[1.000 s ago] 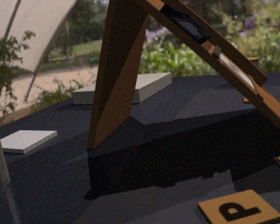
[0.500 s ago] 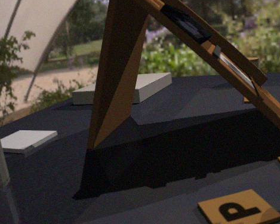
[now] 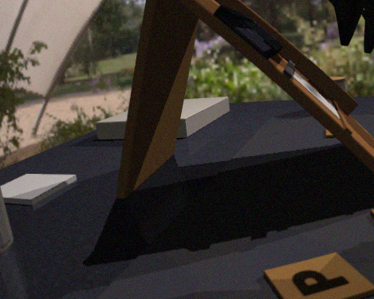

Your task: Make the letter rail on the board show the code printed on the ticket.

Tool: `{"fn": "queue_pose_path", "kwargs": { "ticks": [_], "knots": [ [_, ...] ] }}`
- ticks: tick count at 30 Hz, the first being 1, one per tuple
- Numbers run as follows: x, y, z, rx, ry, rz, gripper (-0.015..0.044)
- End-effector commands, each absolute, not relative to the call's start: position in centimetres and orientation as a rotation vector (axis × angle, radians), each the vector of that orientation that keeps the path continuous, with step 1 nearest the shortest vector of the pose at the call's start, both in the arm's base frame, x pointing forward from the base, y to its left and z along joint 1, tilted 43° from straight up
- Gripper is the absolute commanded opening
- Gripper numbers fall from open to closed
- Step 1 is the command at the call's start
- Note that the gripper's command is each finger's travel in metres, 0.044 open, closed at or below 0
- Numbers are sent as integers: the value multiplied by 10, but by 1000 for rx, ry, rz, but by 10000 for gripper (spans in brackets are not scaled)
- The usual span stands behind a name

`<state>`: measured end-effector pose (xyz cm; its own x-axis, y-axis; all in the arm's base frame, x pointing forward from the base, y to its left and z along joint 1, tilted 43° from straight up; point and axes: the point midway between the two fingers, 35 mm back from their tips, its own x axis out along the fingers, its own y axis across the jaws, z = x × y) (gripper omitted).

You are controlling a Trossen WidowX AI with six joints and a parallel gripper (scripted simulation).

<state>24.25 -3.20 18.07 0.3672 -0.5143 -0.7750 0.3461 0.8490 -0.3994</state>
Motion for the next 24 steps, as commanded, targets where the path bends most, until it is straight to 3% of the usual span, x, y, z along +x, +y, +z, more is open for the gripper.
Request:
{"fn": "queue_pose_path", "kwargs": {
  "ticks": [1,9,24],
  "knots": [
    [211,-93,154,464,756,-1080,340],
    [182,-127,134,864,440,-1385,340],
    [181,-128,135,870,434,-1389,340]
  ]
}}
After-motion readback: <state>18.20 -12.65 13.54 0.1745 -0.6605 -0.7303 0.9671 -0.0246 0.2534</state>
